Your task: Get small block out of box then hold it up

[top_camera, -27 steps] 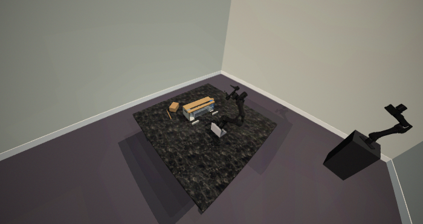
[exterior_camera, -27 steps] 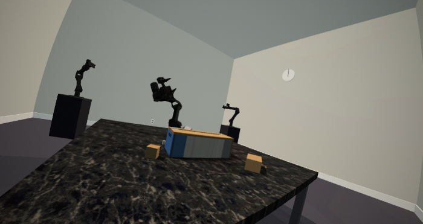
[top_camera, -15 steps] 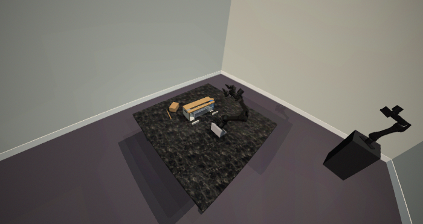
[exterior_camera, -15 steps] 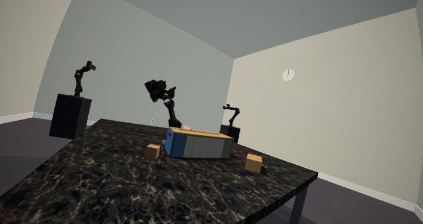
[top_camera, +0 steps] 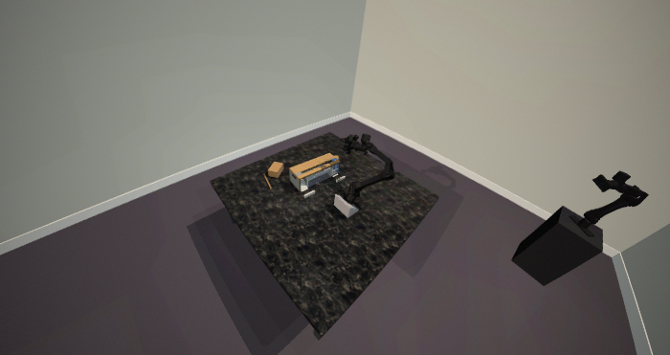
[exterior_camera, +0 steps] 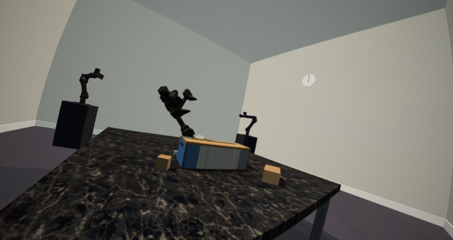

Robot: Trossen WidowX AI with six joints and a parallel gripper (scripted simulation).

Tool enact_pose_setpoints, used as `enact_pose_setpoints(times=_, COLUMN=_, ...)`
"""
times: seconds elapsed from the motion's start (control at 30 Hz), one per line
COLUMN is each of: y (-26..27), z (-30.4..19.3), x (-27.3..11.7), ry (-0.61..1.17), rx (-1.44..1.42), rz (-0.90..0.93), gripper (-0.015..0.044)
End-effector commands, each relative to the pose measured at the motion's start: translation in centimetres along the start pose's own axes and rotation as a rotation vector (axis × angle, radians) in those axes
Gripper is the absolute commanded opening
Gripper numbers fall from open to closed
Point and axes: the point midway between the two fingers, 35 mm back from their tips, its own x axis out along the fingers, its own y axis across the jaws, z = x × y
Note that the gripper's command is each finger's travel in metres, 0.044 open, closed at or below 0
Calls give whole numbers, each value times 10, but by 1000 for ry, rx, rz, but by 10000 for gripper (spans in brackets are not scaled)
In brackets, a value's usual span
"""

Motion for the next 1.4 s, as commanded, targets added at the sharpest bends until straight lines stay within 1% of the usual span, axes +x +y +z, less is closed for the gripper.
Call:
enact_pose_setpoints(times=0.0, y=-27, z=-48, x=53, ry=277, rx=580, rz=-275, gripper=400)
enact_pose_setpoints(times=0.17, y=-33, z=-85, x=76, ry=390, rx=819, rz=-517, gripper=400)
enact_pose_setpoints(times=0.33, y=-38, z=-124, x=91, ry=421, rx=1008, rz=-853, gripper=400)
enact_pose_setpoints(times=0.4, y=-40, z=-139, x=95, ry=391, rx=1067, rz=-1013, gripper=400)
enact_pose_setpoints(times=0.47, y=-43, z=-152, x=96, ry=324, rx=1117, rz=-1177, gripper=400)
enact_pose_setpoints(times=0.57, y=-46, z=-167, x=98, ry=171, rx=1148, rz=-1396, gripper=400)
enact_pose_setpoints(times=0.6, y=-47, z=-171, x=99, ry=123, rx=1148, rz=-1444, gripper=400)
enact_pose_setpoints(times=0.67, y=-47, z=-173, x=99, ry=83, rx=1146, rz=-1480, gripper=400)
enact_pose_setpoints(times=1.37, y=-54, z=-175, x=100, ry=83, rx=1147, rz=-1479, gripper=400)
